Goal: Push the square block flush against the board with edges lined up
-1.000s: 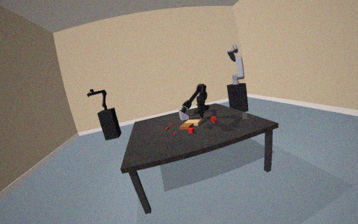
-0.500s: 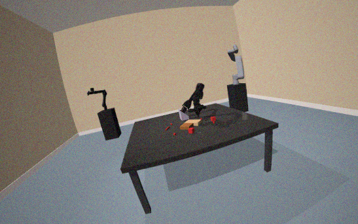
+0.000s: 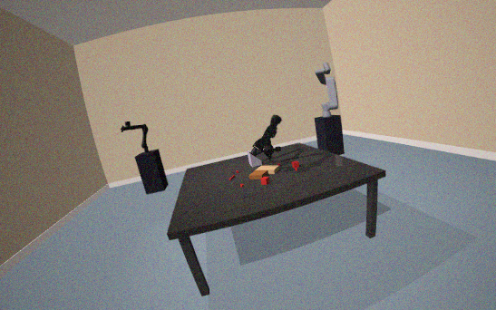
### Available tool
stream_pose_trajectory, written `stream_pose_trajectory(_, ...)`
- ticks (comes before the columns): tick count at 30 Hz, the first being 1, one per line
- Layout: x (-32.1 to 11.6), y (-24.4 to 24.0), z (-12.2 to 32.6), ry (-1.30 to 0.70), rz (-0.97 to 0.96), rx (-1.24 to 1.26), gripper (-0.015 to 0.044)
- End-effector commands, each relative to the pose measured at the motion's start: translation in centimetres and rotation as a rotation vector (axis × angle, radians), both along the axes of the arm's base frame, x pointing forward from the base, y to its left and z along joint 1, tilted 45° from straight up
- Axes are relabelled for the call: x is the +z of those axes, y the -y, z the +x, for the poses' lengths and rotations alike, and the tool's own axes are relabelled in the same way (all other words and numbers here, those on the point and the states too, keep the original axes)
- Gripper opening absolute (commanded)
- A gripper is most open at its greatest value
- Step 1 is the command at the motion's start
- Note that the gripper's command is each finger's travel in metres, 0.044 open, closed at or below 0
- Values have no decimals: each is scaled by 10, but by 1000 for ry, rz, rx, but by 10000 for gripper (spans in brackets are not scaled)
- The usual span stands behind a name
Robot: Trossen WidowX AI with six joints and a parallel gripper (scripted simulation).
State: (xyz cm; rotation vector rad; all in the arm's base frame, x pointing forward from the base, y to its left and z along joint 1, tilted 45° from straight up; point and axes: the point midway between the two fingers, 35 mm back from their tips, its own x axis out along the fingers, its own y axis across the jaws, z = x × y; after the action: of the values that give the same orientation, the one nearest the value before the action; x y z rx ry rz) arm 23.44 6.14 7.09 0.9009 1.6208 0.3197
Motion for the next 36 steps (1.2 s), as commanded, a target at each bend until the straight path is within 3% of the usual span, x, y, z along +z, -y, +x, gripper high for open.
stream_pose_trajectory(1, -5, 3, -16, -95, -2, -101, 0)
stream_pose_trajectory(11, -13, 3, -33, -206, -1, -211, 0)
stream_pose_trajectory(17, -49, -35, -35, -206, 5, -210, 0)
stream_pose_trajectory(36, -53, -31, -26, -206, 4, -211, 0)
